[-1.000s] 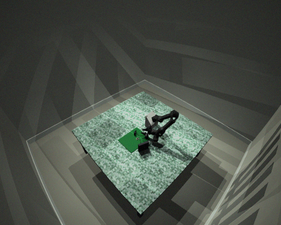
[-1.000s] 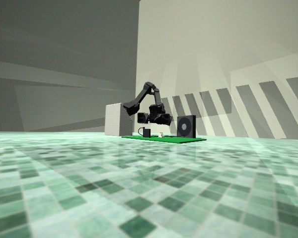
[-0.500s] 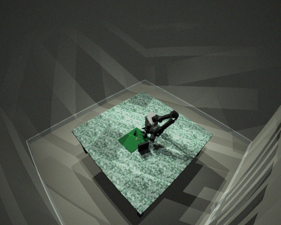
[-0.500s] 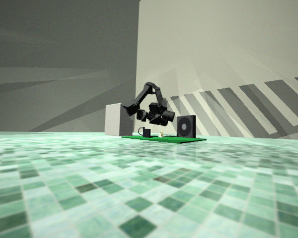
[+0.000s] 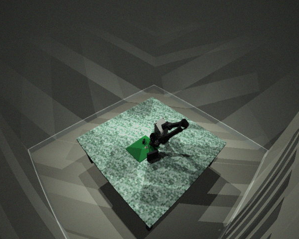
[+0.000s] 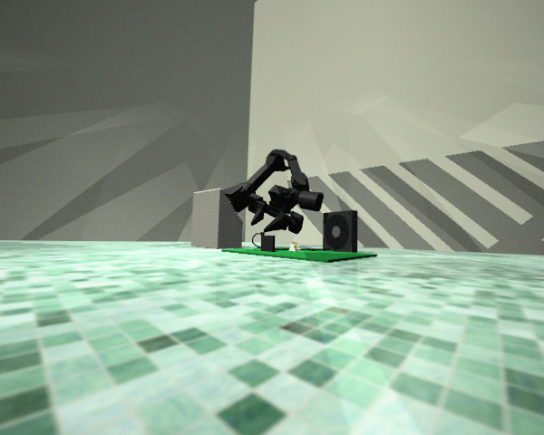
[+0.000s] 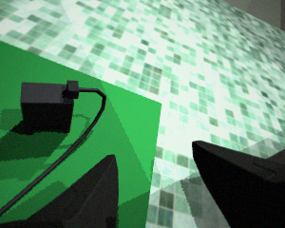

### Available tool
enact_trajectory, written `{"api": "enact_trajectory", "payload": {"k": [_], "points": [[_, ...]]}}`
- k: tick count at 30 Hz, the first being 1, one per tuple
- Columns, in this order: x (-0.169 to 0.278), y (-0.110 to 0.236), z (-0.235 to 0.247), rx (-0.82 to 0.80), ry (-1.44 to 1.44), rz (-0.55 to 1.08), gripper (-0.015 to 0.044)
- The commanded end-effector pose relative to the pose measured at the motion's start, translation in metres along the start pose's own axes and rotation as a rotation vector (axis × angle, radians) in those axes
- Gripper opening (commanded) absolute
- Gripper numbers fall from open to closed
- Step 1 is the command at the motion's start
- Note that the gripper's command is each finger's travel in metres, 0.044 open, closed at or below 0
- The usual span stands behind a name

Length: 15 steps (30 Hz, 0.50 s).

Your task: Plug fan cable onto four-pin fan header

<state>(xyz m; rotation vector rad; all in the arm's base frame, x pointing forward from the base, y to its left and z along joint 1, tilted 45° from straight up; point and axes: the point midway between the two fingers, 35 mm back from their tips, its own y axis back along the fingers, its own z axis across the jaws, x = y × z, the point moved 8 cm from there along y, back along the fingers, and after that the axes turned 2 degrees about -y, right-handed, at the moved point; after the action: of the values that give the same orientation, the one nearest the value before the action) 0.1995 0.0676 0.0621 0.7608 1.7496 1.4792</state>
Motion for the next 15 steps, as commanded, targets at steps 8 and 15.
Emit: {"api": "enact_trajectory", "payload": {"k": [8,15], "points": [[-0.018,-0.007,0.001,0.007,0.079,0.245,0.0205],[-0.032,-0.010,0.000,-0.041,0.116,0.405,0.0205]]}}
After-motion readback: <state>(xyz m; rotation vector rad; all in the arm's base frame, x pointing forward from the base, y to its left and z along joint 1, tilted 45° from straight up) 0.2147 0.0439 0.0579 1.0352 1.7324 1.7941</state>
